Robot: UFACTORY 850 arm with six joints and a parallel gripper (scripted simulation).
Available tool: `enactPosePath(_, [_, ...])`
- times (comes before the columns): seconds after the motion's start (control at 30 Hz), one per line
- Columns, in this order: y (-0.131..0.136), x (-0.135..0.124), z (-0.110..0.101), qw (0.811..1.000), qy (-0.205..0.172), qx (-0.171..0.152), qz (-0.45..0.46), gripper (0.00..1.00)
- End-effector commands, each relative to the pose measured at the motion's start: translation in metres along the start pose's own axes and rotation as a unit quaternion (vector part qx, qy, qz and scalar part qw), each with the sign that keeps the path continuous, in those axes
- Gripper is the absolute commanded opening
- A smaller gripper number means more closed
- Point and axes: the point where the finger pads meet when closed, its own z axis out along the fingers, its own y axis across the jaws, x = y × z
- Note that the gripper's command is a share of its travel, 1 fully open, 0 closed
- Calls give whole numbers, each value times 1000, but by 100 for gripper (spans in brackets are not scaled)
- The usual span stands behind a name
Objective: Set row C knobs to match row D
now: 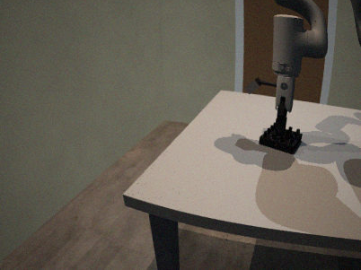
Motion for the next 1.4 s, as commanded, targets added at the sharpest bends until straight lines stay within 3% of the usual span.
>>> enactPosePath(0.0, [0,1,0,1000,0,0,0,19])
enactPosePath(0.23, [0,1,-5,1000,0,0,0,19])
enactPosePath(0.6, [0,1,-32,1000,1,0,0,19])
enactPosePath(1.23, [0,1,-36,1000,1,0,0,19])
enactPosePath(1.27, [0,1,-36,1000,1,0,0,100])
enactPosePath(1.37, [0,1,-38,1000,1,0,0,100])
